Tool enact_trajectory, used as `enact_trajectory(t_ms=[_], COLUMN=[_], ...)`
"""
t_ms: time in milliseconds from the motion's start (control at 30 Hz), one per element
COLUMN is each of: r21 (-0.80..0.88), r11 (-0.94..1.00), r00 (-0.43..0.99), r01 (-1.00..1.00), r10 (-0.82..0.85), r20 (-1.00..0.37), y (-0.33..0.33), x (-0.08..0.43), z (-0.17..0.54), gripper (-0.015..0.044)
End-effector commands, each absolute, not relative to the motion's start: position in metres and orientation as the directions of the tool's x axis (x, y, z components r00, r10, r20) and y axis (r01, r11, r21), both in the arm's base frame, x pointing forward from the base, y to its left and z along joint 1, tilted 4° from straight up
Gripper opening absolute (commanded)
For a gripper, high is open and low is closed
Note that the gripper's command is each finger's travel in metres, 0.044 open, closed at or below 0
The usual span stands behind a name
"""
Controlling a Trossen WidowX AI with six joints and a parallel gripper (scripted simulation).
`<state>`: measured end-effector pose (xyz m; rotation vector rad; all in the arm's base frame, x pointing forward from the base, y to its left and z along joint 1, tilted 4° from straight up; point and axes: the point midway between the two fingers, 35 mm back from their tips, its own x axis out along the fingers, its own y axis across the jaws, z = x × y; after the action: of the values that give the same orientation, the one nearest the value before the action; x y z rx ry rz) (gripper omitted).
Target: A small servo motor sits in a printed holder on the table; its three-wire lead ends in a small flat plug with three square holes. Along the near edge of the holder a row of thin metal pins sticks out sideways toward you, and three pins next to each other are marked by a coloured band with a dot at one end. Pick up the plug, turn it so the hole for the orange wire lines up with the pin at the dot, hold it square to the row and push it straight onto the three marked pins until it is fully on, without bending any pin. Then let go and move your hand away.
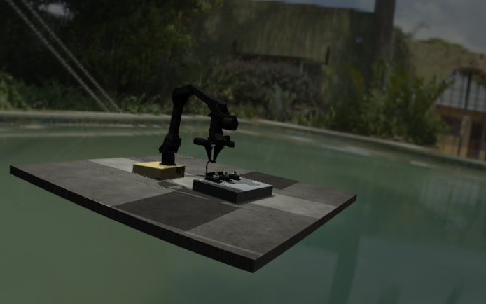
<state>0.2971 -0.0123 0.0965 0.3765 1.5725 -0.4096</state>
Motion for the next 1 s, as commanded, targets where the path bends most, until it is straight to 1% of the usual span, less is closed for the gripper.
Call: enact_trajectory(t_ms=[0, 533, 700, 967], r21=[-0.032, -0.02, -0.019, -0.019], r11=[0.913, 0.999, 0.999, 1.0], r00=[-0.044, -0.05, -0.05, -0.05], r01=[0.407, 0.039, 0.026, 0.023], r10=[-0.016, -0.018, -0.018, -0.018], r20=[-0.999, -0.999, -0.999, -0.999], y=[-0.017, -0.033, -0.033, -0.034], x=[0.283, 0.219, 0.217, 0.214], z=[0.095, 0.081, 0.073, 0.04], gripper=[0.0, 0.0, 0.0, 0.0])
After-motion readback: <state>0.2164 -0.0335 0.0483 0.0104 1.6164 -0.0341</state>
